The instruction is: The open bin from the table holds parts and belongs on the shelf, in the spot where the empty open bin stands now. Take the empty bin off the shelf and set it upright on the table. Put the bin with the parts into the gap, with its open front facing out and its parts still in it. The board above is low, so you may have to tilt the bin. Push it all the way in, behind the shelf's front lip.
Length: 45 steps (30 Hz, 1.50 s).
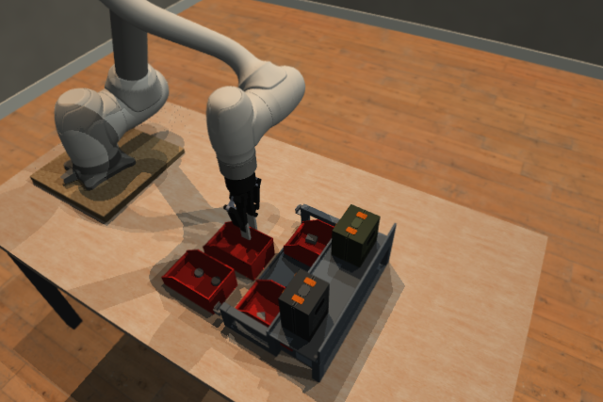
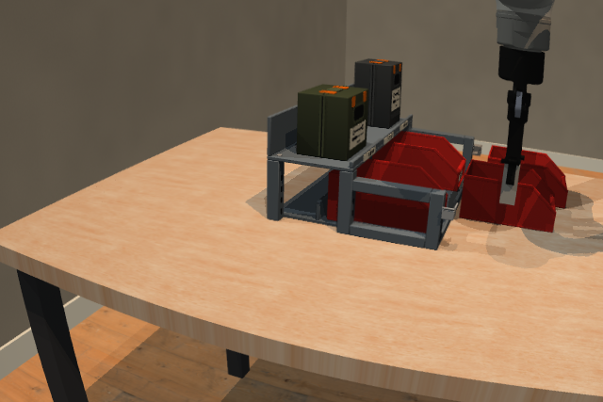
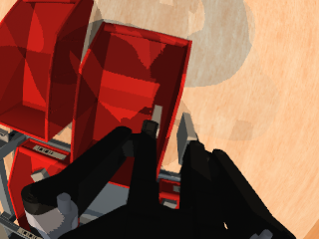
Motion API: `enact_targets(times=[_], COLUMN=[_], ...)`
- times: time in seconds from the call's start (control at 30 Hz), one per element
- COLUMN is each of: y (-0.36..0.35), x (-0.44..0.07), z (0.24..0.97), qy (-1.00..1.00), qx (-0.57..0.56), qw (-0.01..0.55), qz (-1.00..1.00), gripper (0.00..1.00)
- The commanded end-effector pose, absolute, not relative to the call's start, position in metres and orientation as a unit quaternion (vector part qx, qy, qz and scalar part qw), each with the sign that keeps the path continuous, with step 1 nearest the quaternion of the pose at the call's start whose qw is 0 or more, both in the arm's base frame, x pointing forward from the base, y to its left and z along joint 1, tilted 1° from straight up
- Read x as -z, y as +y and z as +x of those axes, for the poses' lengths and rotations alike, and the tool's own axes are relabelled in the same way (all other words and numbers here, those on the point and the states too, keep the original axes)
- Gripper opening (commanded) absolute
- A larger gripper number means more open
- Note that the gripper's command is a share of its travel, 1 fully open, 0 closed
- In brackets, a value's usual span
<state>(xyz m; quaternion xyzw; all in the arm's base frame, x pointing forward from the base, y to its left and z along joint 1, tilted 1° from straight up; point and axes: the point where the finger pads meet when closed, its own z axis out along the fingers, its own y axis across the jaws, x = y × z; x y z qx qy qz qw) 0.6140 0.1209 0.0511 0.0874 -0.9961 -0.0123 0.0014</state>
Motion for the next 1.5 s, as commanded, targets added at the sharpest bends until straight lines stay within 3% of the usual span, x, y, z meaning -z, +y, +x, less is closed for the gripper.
enact_targets(times=[0.0,0.17,0.2,1.47], y=[0.1209,0.1209,0.1209,0.1209], x=[-0.0512,-0.0512,-0.0512,-0.0523], z=[0.6140,0.6140,0.6140,0.6140], qy=[-0.996,-0.996,-0.996,-0.996], qx=[0.012,0.012,0.012,0.012], qw=[0.001,0.001,0.001,0.001], qz=[0.087,0.087,0.087,0.087], gripper=[0.24,0.24,0.10,0.10])
